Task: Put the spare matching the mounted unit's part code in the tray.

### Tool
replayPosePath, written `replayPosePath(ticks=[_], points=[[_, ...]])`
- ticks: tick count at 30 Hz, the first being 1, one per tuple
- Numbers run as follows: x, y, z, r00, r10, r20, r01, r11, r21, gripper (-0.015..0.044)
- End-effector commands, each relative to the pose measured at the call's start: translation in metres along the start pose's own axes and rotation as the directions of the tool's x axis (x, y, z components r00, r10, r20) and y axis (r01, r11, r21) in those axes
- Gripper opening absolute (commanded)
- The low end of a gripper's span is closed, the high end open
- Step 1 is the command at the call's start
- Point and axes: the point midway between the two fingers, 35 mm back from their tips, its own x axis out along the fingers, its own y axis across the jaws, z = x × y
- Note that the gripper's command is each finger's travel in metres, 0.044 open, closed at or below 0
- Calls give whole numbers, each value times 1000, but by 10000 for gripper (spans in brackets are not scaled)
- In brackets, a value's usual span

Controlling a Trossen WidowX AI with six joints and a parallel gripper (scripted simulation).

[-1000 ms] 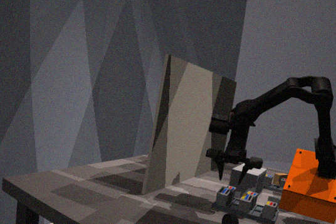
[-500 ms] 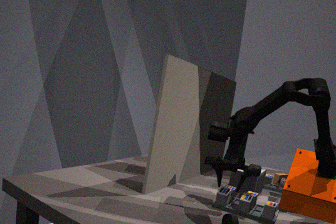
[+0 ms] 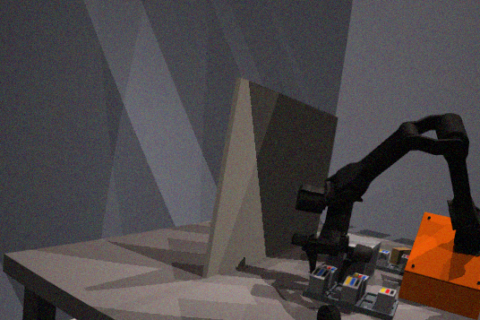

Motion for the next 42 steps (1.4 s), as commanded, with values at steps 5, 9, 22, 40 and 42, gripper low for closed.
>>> replayPosePath(ticks=[5, 9, 22, 40, 42], points=[[5, 2, -2, 1000, 1, -7, -1, 1000, 8, 300], [5, 2, -2, 1000, 1, -7, -1, 1000, 8, 300], [5, 2, -1, 1000, 4, -1, -4, 1000, 5, 247], [5, 2, -1, 1000, 4, -1, -4, 1000, 5, 0], [5, 2, -1, 1000, 4, -1, -4, 1000, 5, 0]])
